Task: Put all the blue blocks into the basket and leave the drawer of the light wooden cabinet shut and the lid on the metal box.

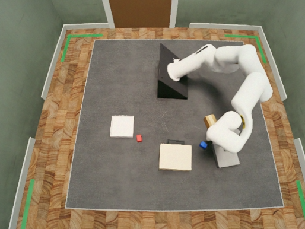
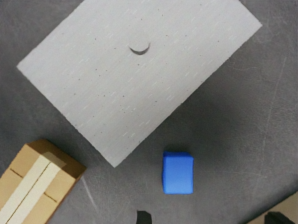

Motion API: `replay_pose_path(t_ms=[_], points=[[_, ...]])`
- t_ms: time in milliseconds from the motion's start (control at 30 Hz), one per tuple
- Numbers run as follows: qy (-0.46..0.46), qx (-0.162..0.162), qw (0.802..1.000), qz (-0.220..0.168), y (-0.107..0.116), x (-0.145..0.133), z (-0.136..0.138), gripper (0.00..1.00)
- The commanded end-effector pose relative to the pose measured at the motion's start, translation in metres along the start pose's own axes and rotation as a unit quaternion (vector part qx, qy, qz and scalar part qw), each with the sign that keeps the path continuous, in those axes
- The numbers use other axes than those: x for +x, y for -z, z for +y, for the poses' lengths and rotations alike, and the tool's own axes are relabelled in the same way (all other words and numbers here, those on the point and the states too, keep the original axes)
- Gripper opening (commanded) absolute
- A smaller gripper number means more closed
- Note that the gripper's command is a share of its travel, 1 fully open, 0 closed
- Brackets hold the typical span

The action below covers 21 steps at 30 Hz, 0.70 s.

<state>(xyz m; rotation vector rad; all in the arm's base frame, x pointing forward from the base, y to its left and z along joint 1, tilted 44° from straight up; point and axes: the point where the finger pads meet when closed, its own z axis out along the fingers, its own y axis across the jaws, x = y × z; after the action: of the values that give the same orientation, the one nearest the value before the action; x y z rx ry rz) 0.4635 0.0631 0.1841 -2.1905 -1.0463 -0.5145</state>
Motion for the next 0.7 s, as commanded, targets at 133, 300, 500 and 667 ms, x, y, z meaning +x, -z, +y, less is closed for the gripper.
replay_pose_path(t_ms=[133,300,500,667], points=[[0.000,-0.001,1.000,0.001,0.001,0.001,0.000,0.67],[-0.003,-0.001,1.000,0.000,-0.003,0.001,0.000,0.67],[-0.004,-0.001,1.000,0.000,-0.009,0.001,0.001,0.67],[-0.004,-0.001,1.000,0.000,-0.020,0.001,0.001,0.67]])
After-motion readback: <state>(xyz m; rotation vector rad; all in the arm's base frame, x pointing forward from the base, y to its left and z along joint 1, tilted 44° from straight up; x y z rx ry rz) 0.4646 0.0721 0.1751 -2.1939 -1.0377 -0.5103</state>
